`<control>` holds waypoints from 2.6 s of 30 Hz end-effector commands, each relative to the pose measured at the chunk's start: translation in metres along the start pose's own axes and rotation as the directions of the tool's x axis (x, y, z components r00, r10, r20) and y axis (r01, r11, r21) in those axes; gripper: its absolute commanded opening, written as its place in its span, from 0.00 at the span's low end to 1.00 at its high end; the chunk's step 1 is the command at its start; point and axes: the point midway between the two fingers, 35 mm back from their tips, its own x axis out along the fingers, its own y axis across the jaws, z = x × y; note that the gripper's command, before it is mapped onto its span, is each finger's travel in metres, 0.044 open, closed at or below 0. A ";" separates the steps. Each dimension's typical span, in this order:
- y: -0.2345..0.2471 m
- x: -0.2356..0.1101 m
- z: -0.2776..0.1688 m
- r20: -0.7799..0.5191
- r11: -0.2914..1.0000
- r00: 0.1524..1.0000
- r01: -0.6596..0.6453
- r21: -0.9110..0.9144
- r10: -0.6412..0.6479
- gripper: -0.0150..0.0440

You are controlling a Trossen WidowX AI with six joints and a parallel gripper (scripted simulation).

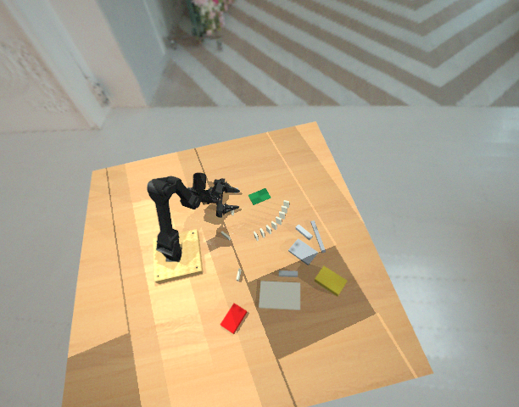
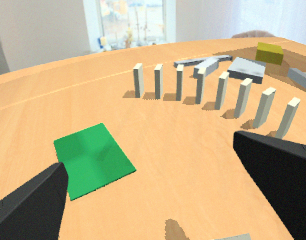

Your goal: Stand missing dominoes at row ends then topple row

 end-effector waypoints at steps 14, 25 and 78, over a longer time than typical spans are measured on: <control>0.018 0.045 0.023 -0.710 0.994 0.695 -0.087 0.068 0.109 1.00; -0.015 0.003 0.043 -0.918 0.995 0.389 0.028 0.099 0.081 1.00; -0.029 -0.001 -0.026 -0.966 0.994 0.253 0.086 0.073 0.049 0.64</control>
